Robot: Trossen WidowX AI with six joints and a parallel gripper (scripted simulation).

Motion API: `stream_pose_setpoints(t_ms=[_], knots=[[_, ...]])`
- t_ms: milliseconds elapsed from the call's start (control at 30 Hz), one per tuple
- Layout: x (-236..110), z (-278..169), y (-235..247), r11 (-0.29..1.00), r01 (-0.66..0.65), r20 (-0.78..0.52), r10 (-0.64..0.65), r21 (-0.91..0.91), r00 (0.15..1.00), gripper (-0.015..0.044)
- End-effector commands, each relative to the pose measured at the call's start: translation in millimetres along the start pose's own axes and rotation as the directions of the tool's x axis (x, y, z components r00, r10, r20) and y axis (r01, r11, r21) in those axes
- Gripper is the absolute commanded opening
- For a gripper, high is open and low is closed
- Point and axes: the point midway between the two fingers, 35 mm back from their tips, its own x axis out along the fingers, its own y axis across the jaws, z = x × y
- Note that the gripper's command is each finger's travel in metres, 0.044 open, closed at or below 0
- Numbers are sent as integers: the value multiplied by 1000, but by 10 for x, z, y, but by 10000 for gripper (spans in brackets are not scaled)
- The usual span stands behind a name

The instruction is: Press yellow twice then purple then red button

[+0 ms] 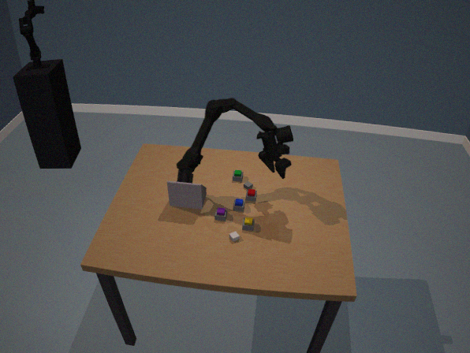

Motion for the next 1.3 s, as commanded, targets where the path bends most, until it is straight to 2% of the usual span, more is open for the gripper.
stream_pose_setpoints(t_ms=[0,167,300,400,467,600,867,1267], knots=[[16,-525,-494,986,-1,-102,18,168,995,400],[0,-1388,-951,909,-38,-197,131,415,972,400],[-34,-1984,-1095,817,-86,-208,245,570,947,400],[-36,-2008,-1098,812,-89,-207,250,576,946,400],[65,-2025,-1080,812,-89,-207,250,576,946,348],[528,-2125,-947,812,-91,-205,252,576,946,243],[550,-2131,-938,812,-92,-205,252,576,946,32],[573,-2135,-933,812,-92,-205,252,576,946,20]])
